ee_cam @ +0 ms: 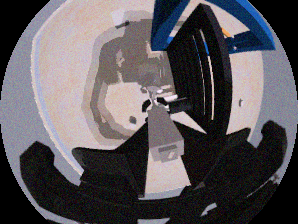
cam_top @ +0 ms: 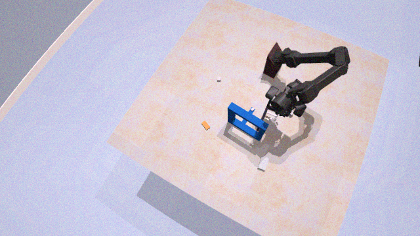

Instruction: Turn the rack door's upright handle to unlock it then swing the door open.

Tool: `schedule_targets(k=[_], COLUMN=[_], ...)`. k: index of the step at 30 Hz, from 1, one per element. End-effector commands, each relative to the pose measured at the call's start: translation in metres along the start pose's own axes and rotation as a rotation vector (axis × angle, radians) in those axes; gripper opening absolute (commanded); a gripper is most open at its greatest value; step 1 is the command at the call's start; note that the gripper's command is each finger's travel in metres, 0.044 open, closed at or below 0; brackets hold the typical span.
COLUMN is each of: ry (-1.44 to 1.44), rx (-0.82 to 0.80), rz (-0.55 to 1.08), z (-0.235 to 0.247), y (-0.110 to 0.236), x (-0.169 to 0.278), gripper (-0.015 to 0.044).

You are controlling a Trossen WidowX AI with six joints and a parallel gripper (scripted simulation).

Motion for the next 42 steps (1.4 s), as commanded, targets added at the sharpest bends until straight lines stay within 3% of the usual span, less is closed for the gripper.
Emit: schedule_targets(k=[1,21,31,42], ry=[-0.065,-0.156,-0.156,-0.170], rx=[-0.002,-0.003,-0.003,-0.003], rz=[-0.003,-0.003,-0.003,-0.019], z=[0.008,0.020,0.020,0.020], y=[0.001,0.001,0.001,0.016], x=[-0.002,-0.004,-0.004,-0.004], gripper=[0.0020,0.0020,0.0283,0.0293])
Point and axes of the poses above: the point midway between the two fingers, 35 mm back from their tips, its own y axis back along the fingers, its own z axis across the jaws, x = y × z, the point moved 5 cm from there along y, back along the fingers, and after that the axes turned 8 degrees about -y, right-handed, at the moved point
